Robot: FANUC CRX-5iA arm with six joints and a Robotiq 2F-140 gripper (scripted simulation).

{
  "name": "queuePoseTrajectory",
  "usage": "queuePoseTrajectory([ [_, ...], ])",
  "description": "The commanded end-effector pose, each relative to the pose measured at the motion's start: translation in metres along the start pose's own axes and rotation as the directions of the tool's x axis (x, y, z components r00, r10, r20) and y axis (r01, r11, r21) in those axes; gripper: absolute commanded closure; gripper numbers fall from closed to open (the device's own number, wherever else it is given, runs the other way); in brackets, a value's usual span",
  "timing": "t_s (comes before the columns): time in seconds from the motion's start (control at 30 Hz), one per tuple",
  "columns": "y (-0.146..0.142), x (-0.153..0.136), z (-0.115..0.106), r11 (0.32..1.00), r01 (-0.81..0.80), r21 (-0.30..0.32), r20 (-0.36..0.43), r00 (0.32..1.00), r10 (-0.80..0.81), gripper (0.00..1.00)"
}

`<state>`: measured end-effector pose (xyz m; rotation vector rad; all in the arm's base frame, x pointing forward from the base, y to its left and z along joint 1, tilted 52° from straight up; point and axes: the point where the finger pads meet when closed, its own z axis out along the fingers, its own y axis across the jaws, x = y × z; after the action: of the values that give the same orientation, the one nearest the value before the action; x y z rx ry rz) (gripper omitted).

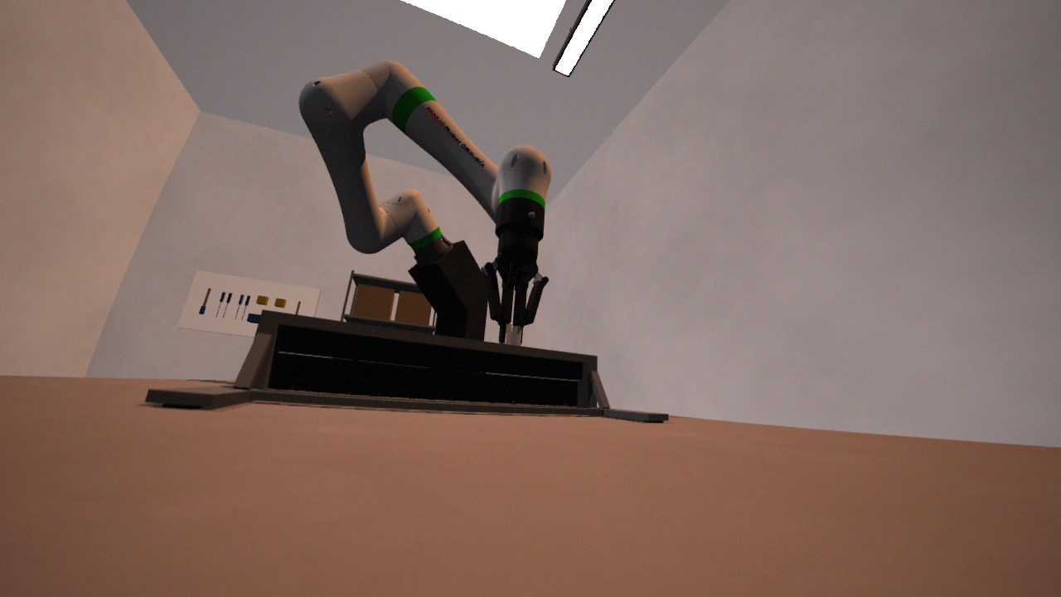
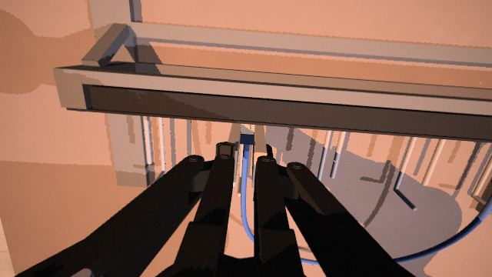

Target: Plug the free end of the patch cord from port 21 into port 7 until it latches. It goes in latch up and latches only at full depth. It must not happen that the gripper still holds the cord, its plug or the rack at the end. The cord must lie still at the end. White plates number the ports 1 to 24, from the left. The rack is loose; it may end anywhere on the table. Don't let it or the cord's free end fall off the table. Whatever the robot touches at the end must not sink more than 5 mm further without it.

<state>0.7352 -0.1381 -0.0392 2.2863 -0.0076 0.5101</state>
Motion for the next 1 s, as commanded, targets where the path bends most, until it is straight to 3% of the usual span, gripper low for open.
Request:
queuePoseTrajectory([
  [0.0, -0.0001, 0.0009, -0.0005, 1.0, 0.0, 0.0, -0.002, 1.0, 0.0, 1.0],
  [0.97, -0.0001, 0.0032, -0.0008, 1.0, 0.0, 0.001, 0.011, 1.0, 0.0, 1.0],
])
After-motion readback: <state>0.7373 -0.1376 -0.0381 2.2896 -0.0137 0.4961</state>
